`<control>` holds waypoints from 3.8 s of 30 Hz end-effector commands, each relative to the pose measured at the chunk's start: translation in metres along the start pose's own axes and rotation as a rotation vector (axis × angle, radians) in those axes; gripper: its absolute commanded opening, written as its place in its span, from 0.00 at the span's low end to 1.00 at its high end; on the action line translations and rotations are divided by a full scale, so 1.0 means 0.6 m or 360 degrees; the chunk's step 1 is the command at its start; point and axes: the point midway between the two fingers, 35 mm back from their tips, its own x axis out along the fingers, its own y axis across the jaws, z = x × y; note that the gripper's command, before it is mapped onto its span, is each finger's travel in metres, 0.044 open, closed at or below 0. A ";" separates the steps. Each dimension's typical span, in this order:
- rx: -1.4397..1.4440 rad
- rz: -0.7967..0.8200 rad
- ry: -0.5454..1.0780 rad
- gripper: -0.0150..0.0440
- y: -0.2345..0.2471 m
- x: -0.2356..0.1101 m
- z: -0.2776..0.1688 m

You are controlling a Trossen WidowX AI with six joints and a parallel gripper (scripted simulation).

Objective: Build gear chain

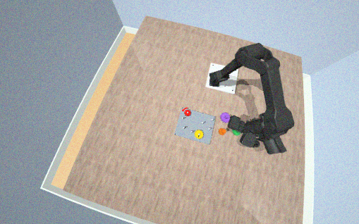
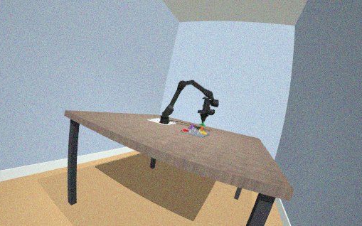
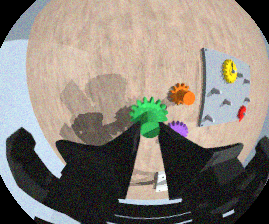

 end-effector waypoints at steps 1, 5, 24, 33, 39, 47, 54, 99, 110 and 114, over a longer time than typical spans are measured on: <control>0.0011 0.0008 -0.0016 0.25 0.002 -0.017 0.004; 0.0011 0.0008 -0.0016 0.25 0.001 -0.031 0.004; 0.0011 0.0007 -0.0015 0.25 -0.006 -0.098 0.000; 0.0011 0.0007 -0.0015 0.25 -0.011 -0.129 -0.005; 0.0011 0.0007 -0.0014 0.25 -0.016 -0.150 -0.009; 0.0018 0.0007 -0.0016 0.25 -0.023 -0.160 -0.007; 0.0045 0.0007 -0.0021 0.25 -0.046 -0.153 0.010; 0.0086 -0.0018 -0.0038 0.25 -0.206 -0.110 0.081; 0.0081 -0.0020 -0.0035 0.25 -0.244 -0.099 0.090; 0.0077 -0.0021 -0.0034 0.25 -0.259 -0.095 0.093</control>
